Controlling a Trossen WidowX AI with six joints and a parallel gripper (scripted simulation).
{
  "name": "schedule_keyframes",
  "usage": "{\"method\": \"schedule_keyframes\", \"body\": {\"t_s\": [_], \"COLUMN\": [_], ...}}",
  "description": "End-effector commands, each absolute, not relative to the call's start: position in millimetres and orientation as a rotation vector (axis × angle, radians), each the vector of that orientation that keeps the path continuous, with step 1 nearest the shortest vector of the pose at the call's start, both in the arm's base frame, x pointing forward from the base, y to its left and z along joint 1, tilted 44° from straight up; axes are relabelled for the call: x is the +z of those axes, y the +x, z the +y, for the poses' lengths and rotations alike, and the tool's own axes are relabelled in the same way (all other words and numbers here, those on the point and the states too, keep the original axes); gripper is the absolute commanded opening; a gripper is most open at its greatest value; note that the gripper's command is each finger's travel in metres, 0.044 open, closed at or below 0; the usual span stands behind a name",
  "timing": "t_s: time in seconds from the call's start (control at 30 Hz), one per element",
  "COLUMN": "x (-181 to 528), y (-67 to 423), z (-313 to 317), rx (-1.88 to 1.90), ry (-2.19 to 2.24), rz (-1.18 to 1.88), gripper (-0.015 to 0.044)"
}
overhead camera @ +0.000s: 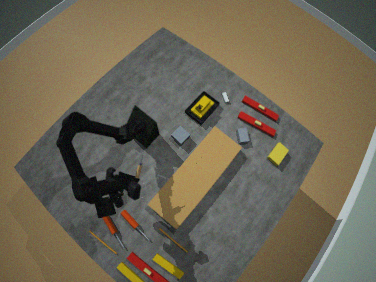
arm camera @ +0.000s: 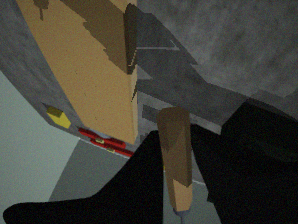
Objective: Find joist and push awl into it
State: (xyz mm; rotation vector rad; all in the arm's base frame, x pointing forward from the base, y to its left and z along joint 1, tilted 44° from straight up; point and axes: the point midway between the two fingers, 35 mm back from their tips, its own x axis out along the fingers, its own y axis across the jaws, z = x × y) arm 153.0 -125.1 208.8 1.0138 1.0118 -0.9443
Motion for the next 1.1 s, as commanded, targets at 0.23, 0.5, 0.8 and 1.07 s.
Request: {"method": "schedule_keyframes", "body": {"t_s": [0.23,0.5,0.8,1.07], "x": [216.9,224.4,234.5,244.7], "y": [163.0,170.0,177.7,184.4], "z": [-118.9,-115.6,-112.9,-111.3], "rx": [-0.637,-0.415,-0.179,0.01], "ry": [0.823,0.662,0.467,0.283], "rz": [1.105,1.121,1.093,1.03], "gripper": [0.0,0.0,0.0,0.0]}}
